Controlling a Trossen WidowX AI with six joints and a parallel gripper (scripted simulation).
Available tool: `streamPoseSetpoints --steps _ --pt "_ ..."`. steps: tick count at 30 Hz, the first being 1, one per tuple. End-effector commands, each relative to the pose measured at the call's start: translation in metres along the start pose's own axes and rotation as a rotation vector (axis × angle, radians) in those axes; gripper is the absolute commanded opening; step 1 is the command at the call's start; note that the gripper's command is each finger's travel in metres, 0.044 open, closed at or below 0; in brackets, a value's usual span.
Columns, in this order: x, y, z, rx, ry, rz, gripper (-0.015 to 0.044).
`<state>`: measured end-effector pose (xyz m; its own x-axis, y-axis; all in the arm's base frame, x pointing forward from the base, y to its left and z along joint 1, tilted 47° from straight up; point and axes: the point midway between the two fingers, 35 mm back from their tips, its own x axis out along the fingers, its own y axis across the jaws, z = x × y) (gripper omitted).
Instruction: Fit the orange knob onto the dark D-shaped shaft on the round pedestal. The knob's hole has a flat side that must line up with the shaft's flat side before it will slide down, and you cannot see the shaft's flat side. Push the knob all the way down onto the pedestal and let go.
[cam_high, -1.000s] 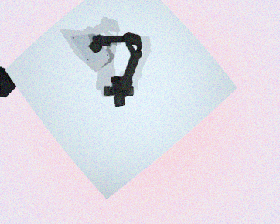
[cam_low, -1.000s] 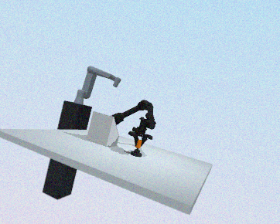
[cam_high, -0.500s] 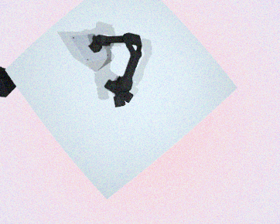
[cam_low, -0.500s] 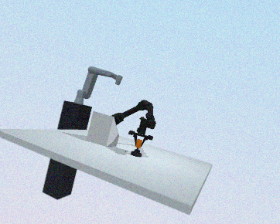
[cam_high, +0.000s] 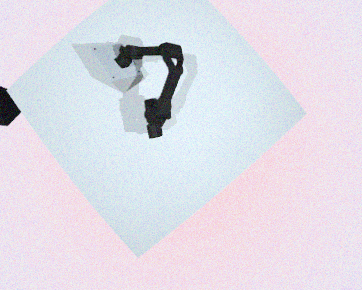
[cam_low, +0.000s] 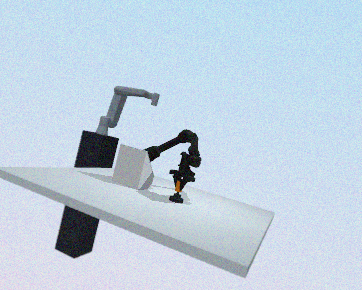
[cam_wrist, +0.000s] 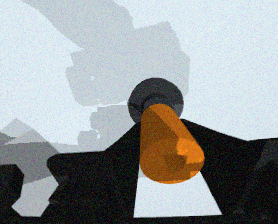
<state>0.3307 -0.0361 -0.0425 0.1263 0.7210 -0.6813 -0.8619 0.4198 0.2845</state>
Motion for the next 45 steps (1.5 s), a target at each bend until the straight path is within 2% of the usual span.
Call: streamPoseSetpoints --steps 1,13,45 --pt "-0.0022 0.0008 -0.0011 0.523 -0.002 -0.005 0.0" --pt "-0.0056 -0.0005 0.0005 1.303 -0.003 -0.004 0.0" --pt "-0.0043 0.0009 0.0002 1.324 -0.004 -0.004 0.0"
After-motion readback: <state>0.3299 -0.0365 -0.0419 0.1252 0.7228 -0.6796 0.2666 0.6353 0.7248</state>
